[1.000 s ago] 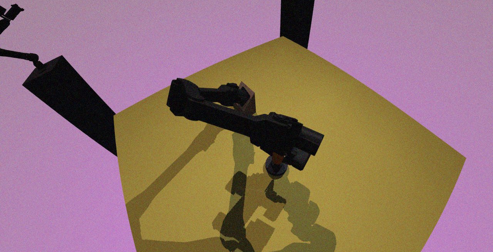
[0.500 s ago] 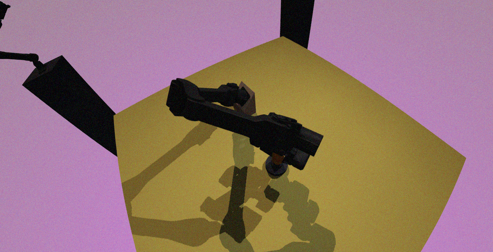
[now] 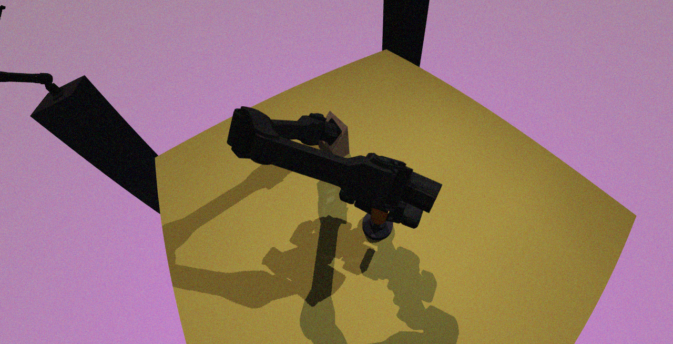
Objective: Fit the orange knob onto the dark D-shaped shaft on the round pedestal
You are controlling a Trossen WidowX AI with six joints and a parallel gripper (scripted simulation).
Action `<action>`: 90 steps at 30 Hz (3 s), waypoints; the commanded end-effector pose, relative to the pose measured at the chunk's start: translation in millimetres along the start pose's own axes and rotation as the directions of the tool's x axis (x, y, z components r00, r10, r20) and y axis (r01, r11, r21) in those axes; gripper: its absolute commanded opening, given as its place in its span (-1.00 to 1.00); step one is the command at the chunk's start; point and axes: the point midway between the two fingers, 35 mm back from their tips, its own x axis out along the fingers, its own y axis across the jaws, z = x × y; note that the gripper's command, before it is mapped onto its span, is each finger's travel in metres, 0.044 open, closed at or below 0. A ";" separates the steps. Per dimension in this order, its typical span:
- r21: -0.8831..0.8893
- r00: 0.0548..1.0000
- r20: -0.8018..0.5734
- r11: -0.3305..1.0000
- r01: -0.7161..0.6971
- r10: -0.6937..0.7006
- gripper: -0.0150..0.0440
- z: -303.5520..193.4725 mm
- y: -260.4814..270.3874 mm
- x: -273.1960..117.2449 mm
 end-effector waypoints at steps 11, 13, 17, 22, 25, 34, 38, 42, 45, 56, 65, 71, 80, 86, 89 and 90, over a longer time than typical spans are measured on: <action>-0.091 1.000 -0.001 0.996 0.003 -0.003 -0.49 0.4 -0.2 1.0; -0.091 1.000 -0.001 0.996 0.003 -0.003 -0.49 0.2 -0.1 0.6; -0.091 1.000 -0.001 0.996 0.003 -0.003 -0.49 -0.1 -0.1 3.4; -0.091 1.000 -0.001 0.996 0.003 -0.003 -0.49 -0.1 -0.1 2.9; -0.091 1.000 -0.001 0.996 0.003 -0.003 -0.49 0.3 0.1 -0.2; -0.286 1.000 -0.001 0.958 0.003 -0.003 -0.49 0.1 -2.1 -0.9; -0.296 1.000 -0.001 0.955 0.003 -0.003 -0.49 0.3 -2.1 0.3; -0.296 1.000 -0.001 0.955 0.003 -0.003 -0.49 0.2 -1.6 2.1; -0.296 1.000 -0.001 0.955 0.003 -0.003 -0.49 0.6 -0.7 3.0; -0.296 1.000 -0.001 0.955 0.003 -0.003 -0.49 0.8 1.1 -0.1; -0.436 1.000 -0.001 0.900 0.002 -0.003 -0.49 0.0 0.5 -1.5; -0.488 1.000 -0.001 0.873 0.002 -0.003 -0.49 -0.4 -3.3 0.9; -0.488 1.000 -0.001 0.873 0.002 -0.003 -0.49 0.2 -2.2 -0.6; -0.488 1.000 -0.001 0.873 0.002 -0.003 -0.49 0.5 0.1 0.2; -0.488 1.000 -0.001 0.873 0.002 -0.003 -0.49 0.3 0.6 1.3; -0.488 1.000 -0.001 0.873 0.002 -0.003 -0.49 0.0 0.5 2.3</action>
